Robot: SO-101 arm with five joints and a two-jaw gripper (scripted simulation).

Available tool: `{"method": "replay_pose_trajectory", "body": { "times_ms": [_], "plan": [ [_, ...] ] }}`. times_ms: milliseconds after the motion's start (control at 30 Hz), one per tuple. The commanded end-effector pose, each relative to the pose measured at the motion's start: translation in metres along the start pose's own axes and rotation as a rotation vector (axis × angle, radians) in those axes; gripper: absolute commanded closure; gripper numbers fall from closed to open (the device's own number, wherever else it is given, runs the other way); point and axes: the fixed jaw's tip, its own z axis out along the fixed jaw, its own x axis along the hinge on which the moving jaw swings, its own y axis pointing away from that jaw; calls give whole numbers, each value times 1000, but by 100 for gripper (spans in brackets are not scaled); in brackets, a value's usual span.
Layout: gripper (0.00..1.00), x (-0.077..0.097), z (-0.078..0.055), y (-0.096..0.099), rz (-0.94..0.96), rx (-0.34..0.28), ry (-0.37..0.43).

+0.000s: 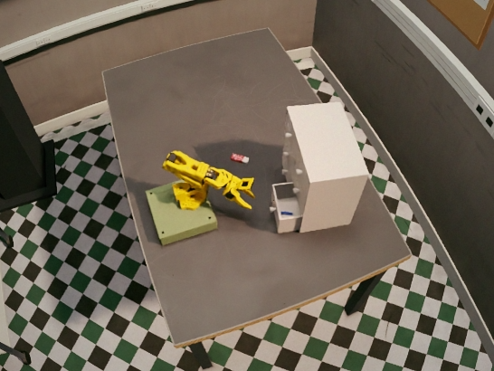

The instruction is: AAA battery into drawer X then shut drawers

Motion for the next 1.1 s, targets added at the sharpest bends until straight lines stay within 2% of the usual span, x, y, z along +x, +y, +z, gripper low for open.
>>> {"method": "replay_pose_trajectory", "body": {
  "times_ms": [0,767,1067],
  "plan": [
    [79,3,0,-2,13,7,2],
    [79,3,0,-2,13,7,2],
    [79,-1,13,2,1,-9,-32]
  ]
}}
